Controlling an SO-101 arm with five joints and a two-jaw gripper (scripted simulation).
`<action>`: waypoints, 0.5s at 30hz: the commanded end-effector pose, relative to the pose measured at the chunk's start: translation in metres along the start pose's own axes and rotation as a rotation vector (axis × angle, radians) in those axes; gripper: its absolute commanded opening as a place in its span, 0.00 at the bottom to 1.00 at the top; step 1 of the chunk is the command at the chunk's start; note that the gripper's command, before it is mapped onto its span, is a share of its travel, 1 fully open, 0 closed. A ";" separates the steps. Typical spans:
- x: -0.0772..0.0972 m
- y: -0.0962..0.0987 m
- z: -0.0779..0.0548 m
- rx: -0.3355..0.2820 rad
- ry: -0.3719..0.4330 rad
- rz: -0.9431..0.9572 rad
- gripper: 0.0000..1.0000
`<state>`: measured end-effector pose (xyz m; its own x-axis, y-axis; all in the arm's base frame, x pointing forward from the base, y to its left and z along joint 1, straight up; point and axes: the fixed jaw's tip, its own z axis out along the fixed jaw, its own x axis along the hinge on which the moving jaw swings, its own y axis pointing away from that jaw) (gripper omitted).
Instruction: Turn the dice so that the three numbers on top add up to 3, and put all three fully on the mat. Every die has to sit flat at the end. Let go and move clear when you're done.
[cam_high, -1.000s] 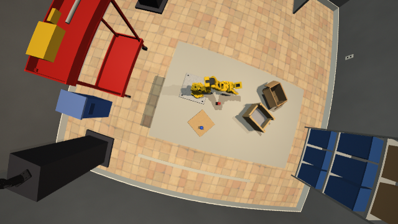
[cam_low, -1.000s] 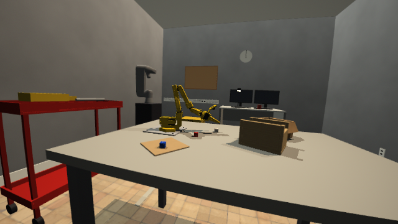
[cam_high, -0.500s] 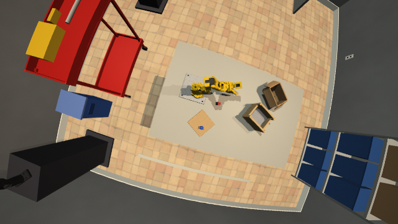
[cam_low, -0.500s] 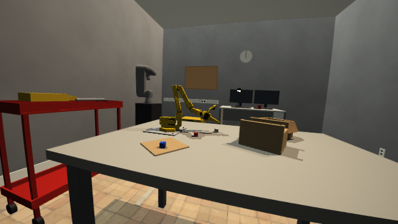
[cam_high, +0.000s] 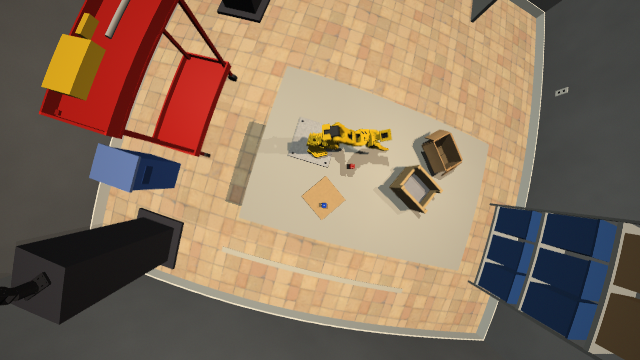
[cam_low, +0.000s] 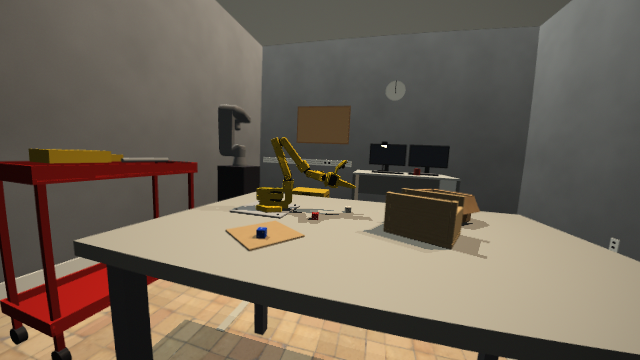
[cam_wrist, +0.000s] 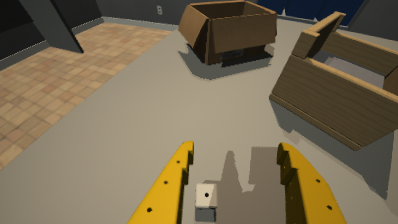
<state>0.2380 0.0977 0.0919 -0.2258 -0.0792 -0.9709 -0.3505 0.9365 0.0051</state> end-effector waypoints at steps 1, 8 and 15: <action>-0.021 -0.001 -0.005 0.003 -0.093 -0.007 0.29; -0.058 -0.001 -0.016 0.003 -0.261 -0.007 0.28; -0.074 0.000 -0.024 0.003 -0.341 -0.007 0.28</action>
<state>0.2351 0.0967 0.1646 0.0729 0.0331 -0.9968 -0.3525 0.9358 0.0053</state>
